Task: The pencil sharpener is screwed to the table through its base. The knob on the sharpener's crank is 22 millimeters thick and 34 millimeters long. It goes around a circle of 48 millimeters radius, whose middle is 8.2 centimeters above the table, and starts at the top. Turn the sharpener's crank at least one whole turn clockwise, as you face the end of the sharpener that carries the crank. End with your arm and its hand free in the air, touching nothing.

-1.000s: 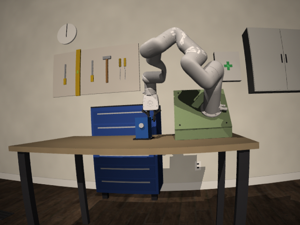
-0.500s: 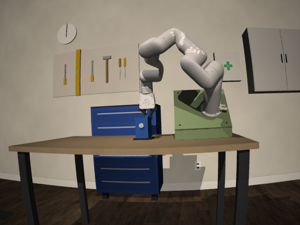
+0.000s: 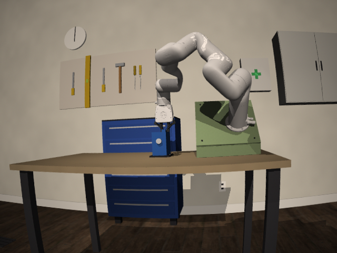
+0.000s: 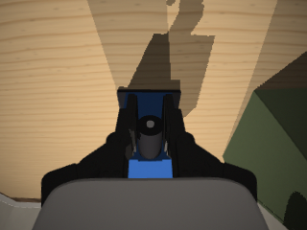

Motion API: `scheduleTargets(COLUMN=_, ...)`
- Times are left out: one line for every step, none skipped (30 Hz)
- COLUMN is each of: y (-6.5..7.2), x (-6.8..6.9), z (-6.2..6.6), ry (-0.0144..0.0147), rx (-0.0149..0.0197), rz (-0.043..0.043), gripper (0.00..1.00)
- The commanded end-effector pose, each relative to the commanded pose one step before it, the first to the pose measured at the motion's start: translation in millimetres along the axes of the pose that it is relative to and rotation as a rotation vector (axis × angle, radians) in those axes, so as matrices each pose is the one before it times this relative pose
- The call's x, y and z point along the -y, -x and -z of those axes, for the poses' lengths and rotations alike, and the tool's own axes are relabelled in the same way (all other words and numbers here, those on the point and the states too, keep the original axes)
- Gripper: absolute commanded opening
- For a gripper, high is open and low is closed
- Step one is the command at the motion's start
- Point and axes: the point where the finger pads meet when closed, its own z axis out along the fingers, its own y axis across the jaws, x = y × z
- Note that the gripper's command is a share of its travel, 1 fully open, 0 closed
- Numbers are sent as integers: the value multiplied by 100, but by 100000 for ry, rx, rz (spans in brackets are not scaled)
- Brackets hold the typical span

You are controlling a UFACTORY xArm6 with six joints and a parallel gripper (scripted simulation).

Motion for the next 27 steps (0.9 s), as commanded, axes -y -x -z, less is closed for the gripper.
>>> scheduleTargets(y=-49, x=143, z=180, ry=-344, rx=-247, rz=121, gripper=0)
scheduleTargets(y=0, x=0, z=0, ry=0, rx=0, rz=0, gripper=0)
scheduleTargets(y=0, x=0, z=0, ry=0, rx=0, rz=0, gripper=0)
scheduleTargets(y=0, x=0, z=0, ry=0, rx=0, rz=0, gripper=0)
scheduleTargets(y=0, x=0, z=0, ry=0, rx=0, rz=0, gripper=0)
scheduleTargets(y=0, x=0, z=0, ry=0, rx=0, rz=0, gripper=0)
scheduleTargets(y=0, x=0, z=0, ry=0, rx=0, rz=0, gripper=0)
scheduleTargets(y=0, x=0, z=0, ry=0, rx=0, rz=0, gripper=0)
scheduleTargets(y=0, x=0, z=0, ry=0, rx=0, rz=0, gripper=54)
scheduleTargets(y=0, x=0, z=0, ry=0, rx=0, rz=0, gripper=54)
scheduleTargets(y=0, x=0, z=0, ry=0, rx=0, rz=0, gripper=54)
scheduleTargets(y=0, x=0, z=0, ry=0, rx=0, rz=0, gripper=54)
scheduleTargets(y=0, x=0, z=0, ry=0, rx=0, rz=0, gripper=54)
scheduleTargets(y=0, x=0, z=0, ry=0, rx=0, rz=0, gripper=54)
scheduleTargets(y=0, x=0, z=0, ry=0, rx=0, rz=0, gripper=54)
scheduleTargets(y=0, x=0, z=0, ry=0, rx=0, rz=0, gripper=54)
scheduleTargets(y=0, x=0, z=0, ry=0, rx=0, rz=0, gripper=54)
scheduleTargets(y=0, x=0, z=0, ry=0, rx=0, rz=0, gripper=54)
scheduleTargets(y=0, x=0, z=0, ry=0, rx=0, rz=0, gripper=54)
scheduleTargets(y=0, x=0, z=0, ry=0, rx=0, rz=0, gripper=54)
scheduleTargets(y=0, x=0, z=0, ry=0, rx=0, rz=0, gripper=54)
scheduleTargets(y=0, x=0, z=0, ry=0, rx=0, rz=0, gripper=54)
scheduleTargets(y=0, x=0, z=0, ry=0, rx=0, rz=0, gripper=54)
scheduleTargets(y=0, x=0, z=0, ry=0, rx=0, rz=0, gripper=54)
scheduleTargets(y=0, x=0, z=0, ry=0, rx=0, rz=0, gripper=54)
scheduleTargets(y=0, x=0, z=0, ry=0, rx=0, rz=0, gripper=54)
scheduleTargets(y=0, x=0, z=0, ry=0, rx=0, rz=0, gripper=54)
